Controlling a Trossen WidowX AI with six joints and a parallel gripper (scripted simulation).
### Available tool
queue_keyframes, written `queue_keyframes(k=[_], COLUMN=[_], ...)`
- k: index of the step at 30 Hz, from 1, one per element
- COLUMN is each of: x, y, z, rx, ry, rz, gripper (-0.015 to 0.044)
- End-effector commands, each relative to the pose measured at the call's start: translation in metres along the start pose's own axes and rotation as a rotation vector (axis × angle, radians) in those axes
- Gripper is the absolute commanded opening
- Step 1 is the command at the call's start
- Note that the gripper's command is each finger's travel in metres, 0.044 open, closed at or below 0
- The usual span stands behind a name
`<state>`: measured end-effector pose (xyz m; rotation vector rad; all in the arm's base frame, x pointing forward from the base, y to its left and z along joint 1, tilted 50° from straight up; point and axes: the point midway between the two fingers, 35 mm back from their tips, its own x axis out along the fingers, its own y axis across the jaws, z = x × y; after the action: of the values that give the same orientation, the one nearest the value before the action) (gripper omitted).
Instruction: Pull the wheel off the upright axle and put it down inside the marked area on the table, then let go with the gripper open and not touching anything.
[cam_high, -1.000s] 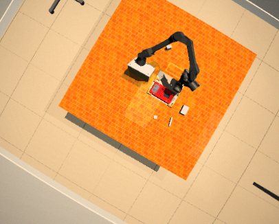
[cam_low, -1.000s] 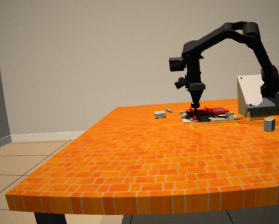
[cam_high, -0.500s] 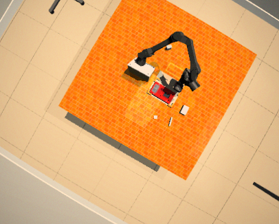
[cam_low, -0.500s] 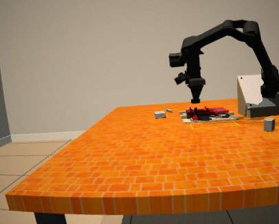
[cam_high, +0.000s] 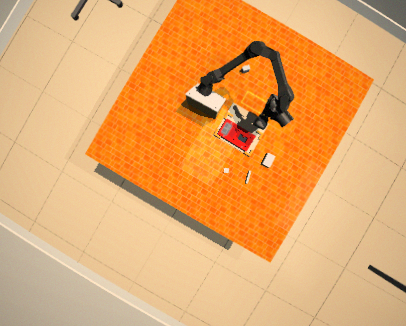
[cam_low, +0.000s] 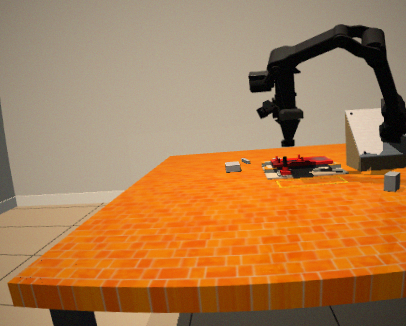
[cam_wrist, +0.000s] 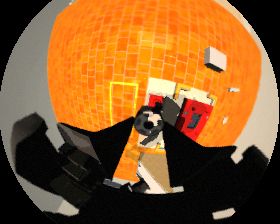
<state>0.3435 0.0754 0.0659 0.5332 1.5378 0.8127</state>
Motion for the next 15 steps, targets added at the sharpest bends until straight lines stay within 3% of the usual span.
queue_keyframes(k=[1,15], x=[-0.001,-0.004], y=[0.013,0.051], z=[-0.007,-0.03], rx=[0.006,0.005], ry=[0.002,0.003], rz=[0.005,0.004], gripper=[0.0,0.0])
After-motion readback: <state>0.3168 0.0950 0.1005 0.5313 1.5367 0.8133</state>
